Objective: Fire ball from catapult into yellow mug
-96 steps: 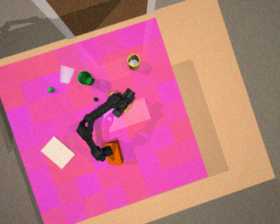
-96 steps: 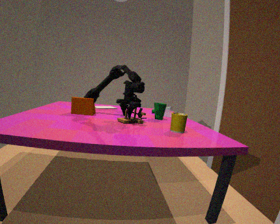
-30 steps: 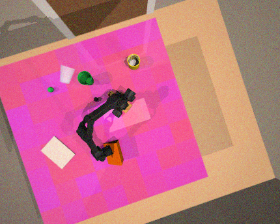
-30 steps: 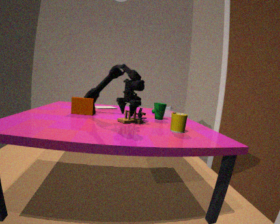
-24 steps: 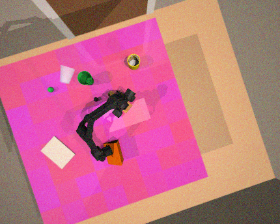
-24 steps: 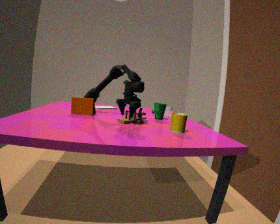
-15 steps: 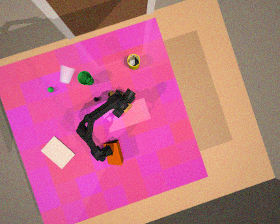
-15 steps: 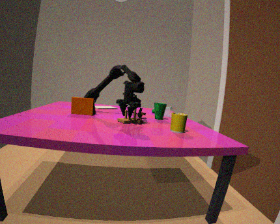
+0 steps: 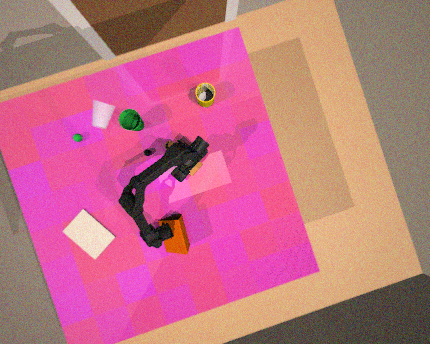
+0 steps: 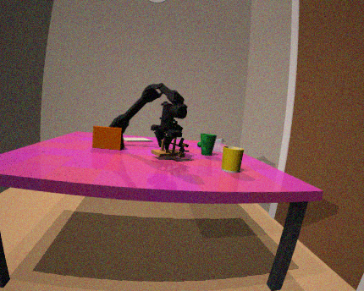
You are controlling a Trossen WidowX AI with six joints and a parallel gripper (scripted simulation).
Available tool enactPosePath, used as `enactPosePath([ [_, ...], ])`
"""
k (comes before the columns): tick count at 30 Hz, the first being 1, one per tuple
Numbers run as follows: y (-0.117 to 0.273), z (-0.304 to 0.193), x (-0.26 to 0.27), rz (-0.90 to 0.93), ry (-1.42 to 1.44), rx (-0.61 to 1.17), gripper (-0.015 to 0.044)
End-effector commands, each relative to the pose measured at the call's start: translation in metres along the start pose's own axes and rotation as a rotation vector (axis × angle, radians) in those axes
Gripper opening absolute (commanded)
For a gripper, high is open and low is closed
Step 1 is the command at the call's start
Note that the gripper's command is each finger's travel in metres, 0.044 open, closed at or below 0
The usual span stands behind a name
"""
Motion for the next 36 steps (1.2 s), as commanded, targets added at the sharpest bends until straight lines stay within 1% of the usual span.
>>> enactPosePath([
  [1, 0.032, -0.001, -0.003, -0.048, 0.012, -0.008, 0.0000],
  [6, 0.032, -0.001, -0.003, -0.048, 0.063, -0.007, 0.0000],
  [21, 0.031, -0.001, -0.006, -0.050, 0.579, 0.003, 0.0000],
  [32, 0.031, 0.004, -0.020, -0.052, 0.960, 0.011, 0.0000],
  [36, 0.031, 0.007, -0.025, -0.052, 1.012, 0.012, 0.0000],
])
Point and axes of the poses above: the point midway between the two fingers, 35 mm back from their tips, its own y axis back along the fingers, its own x axis across the jaws, z = x × y, the point moved 5 cm from there along y, back along the fingers, and after that the axes turned 6 degrees about y, right-handed, at the moved point
